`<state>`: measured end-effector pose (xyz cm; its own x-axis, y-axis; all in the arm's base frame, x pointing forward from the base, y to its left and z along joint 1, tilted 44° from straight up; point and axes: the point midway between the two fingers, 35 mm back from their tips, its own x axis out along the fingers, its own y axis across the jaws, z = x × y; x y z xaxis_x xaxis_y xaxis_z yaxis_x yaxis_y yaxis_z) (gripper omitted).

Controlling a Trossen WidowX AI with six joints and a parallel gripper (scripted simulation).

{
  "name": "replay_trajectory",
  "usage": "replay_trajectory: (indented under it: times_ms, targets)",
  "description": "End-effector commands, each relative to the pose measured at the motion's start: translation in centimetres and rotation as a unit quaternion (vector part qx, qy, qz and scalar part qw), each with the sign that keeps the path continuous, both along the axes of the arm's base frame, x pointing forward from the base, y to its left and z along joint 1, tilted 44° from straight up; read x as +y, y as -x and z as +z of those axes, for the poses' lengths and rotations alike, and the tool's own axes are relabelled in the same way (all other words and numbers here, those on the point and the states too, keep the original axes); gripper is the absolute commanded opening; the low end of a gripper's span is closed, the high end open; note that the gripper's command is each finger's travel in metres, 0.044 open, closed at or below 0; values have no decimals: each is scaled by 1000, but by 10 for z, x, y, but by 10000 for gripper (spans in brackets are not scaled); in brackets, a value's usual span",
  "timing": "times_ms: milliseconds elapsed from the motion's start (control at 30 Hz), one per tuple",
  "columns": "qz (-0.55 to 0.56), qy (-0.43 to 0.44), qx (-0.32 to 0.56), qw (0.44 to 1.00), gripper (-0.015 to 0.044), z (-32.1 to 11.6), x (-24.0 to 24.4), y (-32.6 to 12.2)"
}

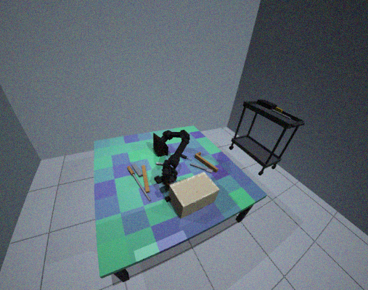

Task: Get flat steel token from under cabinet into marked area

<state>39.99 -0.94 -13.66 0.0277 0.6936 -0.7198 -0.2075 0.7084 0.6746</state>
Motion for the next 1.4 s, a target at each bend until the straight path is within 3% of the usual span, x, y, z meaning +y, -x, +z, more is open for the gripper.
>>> replay_trajectory:
  times_ms: [0,1367]
  targets:
    - [-1,0,-1,1000,0,1,1,-5]
    - [-1,-2,-1,1000,0,30,33,0]
